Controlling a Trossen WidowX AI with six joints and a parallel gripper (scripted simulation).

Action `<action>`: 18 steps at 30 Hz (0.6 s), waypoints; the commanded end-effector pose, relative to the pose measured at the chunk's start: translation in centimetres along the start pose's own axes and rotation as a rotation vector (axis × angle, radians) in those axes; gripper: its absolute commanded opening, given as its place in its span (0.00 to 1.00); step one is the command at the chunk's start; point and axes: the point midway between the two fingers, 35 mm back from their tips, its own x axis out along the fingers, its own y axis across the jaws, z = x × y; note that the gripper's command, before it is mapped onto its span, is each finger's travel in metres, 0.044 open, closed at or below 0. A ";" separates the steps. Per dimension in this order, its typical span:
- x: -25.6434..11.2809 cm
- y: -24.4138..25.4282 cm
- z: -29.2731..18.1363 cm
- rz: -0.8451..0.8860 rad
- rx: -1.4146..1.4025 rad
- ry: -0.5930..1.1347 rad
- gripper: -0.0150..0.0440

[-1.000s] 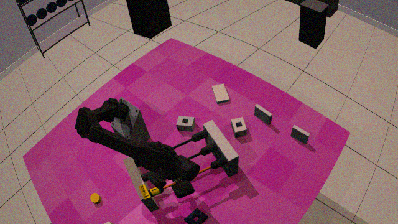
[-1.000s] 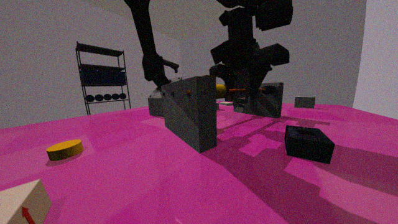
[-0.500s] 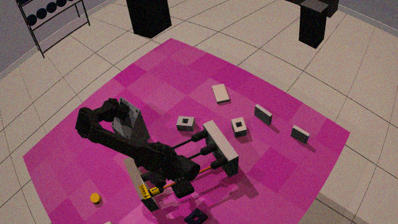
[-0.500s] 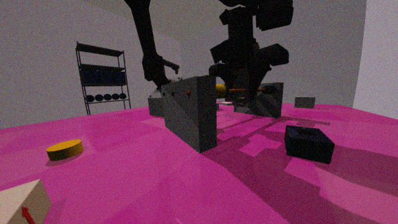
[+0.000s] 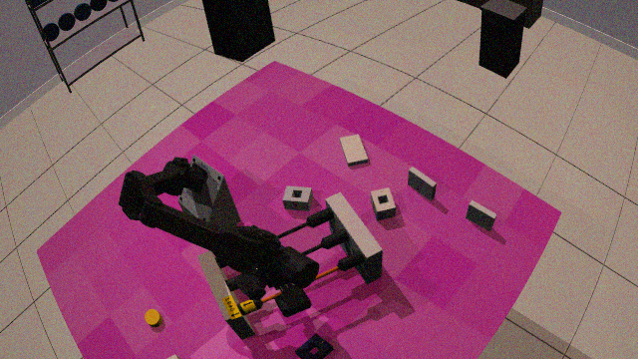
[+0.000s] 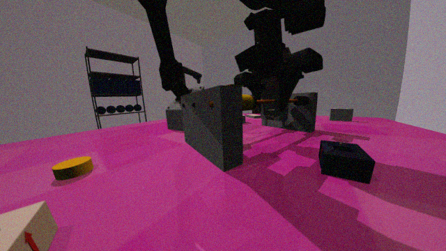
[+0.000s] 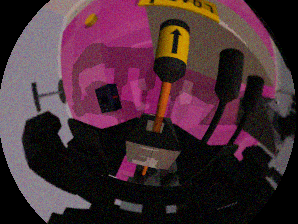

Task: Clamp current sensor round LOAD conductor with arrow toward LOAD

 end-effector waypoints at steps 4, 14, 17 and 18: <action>0.0 -0.1 0.1 0.010 -0.006 -0.004 0.25; 0.1 0.1 0.0 0.011 0.002 0.002 0.48; 0.1 0.1 0.0 0.011 0.002 0.002 0.61; 0.1 0.1 0.0 0.011 0.002 0.002 0.65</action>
